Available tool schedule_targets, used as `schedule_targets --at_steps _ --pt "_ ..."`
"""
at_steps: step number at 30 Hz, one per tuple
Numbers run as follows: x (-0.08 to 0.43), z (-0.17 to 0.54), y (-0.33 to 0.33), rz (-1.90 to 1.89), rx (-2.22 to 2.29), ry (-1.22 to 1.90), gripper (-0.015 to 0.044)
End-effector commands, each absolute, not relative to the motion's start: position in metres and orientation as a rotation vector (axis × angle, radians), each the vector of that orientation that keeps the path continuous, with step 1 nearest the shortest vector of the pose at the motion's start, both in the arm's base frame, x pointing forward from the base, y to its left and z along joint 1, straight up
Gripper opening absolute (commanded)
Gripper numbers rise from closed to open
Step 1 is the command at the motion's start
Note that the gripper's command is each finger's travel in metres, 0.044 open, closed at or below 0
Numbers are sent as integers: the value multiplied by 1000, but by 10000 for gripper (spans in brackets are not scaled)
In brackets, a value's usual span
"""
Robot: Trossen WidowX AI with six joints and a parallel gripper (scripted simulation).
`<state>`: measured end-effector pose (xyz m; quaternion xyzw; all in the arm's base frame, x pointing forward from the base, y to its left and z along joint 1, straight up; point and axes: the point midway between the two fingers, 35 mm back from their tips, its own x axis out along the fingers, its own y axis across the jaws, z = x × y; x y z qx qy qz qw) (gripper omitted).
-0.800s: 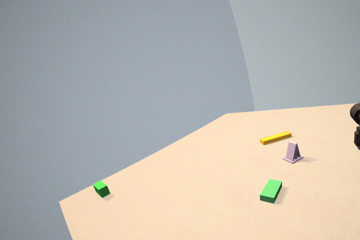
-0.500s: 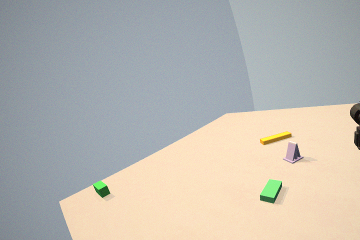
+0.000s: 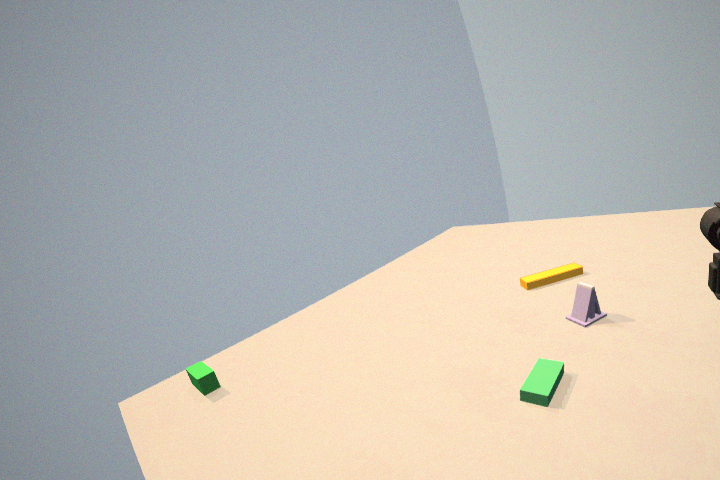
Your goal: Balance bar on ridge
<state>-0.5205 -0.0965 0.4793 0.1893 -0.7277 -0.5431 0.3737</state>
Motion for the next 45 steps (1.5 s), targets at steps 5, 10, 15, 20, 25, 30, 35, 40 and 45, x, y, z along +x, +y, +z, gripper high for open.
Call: schedule_targets --at_steps 5,10,15,20,25,30,35,40,45 --pt "-431 580 -90 -1332 226 -1670 315" --pt "-373 628 -84 -1299 75 -1554 315" --pt "-309 667 -79 -1255 -61 -1437 315" --pt "-284 677 -81 -1205 -83 -1428 315" --pt "-230 698 -80 -1143 -173 -1339 315" --pt "-192 700 -78 -1127 -262 -1214 315" --pt "-130 711 -75 -1071 -369 -1077 315" --pt "-77 720 -66 -966 -448 -1033 315" --pt "-7 718 -63 -886 -541 -883 315"
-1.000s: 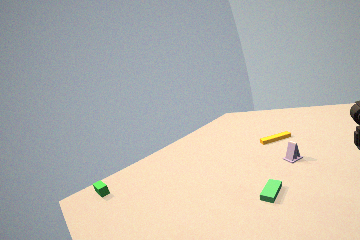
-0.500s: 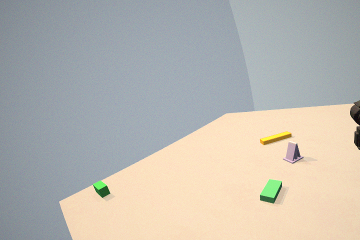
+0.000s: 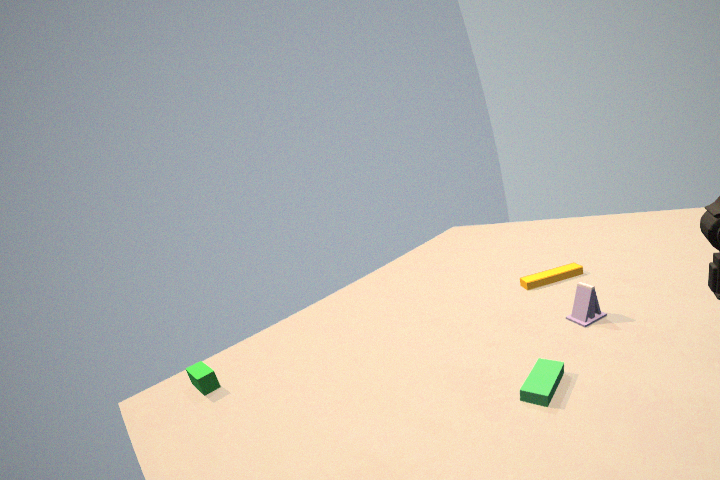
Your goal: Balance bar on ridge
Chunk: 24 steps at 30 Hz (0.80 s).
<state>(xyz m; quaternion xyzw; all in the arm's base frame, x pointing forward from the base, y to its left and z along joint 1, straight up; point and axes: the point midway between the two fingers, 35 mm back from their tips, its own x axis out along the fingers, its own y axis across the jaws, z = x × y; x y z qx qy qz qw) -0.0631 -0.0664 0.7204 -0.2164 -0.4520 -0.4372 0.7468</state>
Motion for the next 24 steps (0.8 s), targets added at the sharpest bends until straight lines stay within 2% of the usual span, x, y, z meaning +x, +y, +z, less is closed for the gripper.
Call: schedule_targets --at_steps 1,11,24 --pt "7 716 -63 -869 -558 -851 315" --pt "123 685 -58 -724 -757 -574 315" --pt "267 590 -66 -495 -812 -155 315"
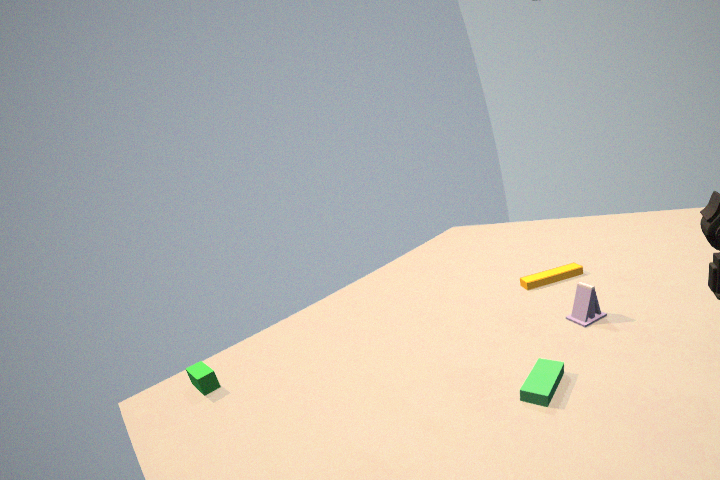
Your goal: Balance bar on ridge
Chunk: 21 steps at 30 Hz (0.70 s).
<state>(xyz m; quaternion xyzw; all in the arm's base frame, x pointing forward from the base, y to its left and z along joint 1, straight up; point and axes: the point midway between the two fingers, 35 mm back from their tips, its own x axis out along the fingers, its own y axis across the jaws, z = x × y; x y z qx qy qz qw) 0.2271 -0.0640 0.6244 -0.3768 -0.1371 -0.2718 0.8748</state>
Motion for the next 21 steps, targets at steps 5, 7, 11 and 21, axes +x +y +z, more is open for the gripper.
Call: schedule_targets --at_steps 5,7,11,21 --pt "308 543 -68 -398 -851 13 315" --pt "322 523 -69 -358 -863 80 315" --pt "346 482 -70 -276 -881 212 315" --pt "385 381 -68 -70 -869 518 315"
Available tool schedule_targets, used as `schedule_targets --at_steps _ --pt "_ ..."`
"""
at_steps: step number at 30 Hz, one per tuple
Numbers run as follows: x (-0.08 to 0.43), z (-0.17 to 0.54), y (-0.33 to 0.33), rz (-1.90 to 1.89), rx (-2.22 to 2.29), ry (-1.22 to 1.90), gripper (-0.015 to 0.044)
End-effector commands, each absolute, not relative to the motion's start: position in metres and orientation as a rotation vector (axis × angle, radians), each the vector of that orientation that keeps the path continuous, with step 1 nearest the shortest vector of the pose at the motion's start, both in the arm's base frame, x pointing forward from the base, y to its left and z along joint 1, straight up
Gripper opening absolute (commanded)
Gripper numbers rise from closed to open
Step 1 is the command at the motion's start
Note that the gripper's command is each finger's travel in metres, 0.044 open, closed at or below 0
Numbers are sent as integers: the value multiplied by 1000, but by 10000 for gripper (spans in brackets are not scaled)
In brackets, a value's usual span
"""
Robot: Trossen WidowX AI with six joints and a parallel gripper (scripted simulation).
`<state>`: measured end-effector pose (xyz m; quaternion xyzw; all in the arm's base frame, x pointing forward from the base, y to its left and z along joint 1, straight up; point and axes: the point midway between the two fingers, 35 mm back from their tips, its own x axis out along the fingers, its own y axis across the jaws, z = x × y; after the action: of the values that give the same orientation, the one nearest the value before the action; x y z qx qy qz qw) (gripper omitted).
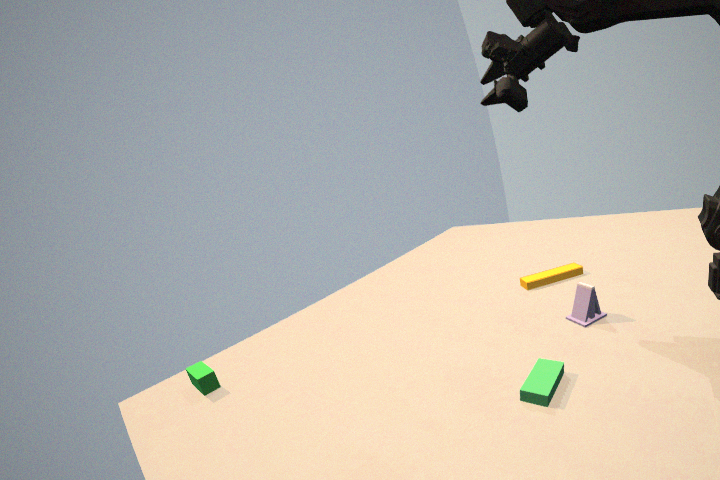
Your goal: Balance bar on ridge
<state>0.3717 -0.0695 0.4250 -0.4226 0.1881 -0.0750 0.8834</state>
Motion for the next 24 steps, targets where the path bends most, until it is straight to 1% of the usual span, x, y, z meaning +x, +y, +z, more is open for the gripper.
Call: schedule_targets --at_steps 1,12,24 --pt "388 371 -67 -49 -865 549 315" --pt "395 263 -58 181 -792 890 315" --pt "367 164 -44 419 -660 1263 315"
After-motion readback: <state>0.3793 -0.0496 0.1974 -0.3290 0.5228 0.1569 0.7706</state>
